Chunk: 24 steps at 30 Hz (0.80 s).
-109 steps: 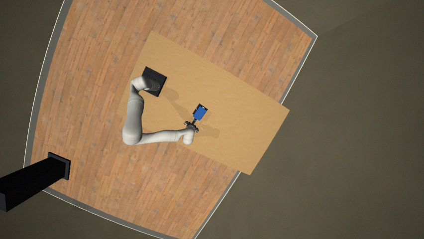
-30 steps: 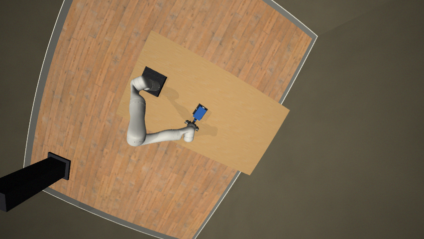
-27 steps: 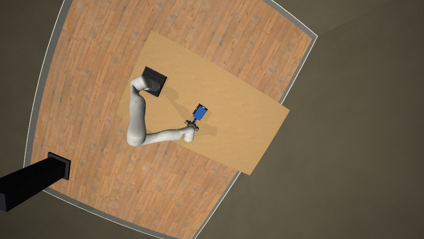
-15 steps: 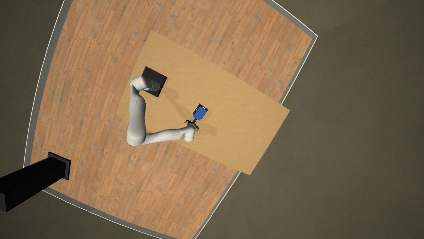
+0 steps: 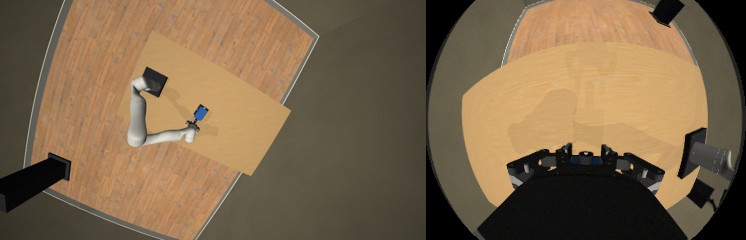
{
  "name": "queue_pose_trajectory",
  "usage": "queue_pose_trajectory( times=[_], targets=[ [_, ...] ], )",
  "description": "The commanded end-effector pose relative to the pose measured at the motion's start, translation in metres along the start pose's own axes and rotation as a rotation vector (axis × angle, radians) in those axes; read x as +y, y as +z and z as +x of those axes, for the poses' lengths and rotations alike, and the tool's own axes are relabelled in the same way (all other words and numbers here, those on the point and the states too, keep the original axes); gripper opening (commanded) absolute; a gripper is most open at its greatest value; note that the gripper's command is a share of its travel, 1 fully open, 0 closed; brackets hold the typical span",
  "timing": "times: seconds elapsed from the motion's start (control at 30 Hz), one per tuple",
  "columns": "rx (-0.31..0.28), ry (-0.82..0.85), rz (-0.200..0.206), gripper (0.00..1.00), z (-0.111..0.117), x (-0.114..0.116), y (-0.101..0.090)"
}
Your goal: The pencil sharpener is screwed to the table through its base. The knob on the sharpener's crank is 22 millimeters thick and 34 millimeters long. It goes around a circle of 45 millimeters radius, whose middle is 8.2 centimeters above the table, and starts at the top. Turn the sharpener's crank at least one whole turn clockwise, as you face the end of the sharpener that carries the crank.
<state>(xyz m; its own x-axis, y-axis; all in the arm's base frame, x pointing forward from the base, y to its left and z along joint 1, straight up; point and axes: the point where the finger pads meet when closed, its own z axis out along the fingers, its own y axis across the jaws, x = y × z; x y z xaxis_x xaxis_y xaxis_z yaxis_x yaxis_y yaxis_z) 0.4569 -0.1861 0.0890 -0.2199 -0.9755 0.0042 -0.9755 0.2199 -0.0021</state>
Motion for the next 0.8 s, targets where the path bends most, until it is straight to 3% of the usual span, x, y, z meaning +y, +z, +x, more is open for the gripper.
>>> queue_pose_trajectory(
  times=[0.0, 0.13, 0.17, 0.77],
  targets=[
    [0.001, 0.000, 0.002, 0.53, 0.0000, -0.0005, -0.0008],
    [0.001, 0.000, 0.002, 0.53, 0.0000, -0.0005, -0.0008],
    [0.001, 0.000, 0.002, 0.00, 0.0000, -0.0005, -0.0008],
    [0.001, 0.000, 0.002, 0.00, 0.0000, -0.0005, -0.0008]
  ],
)
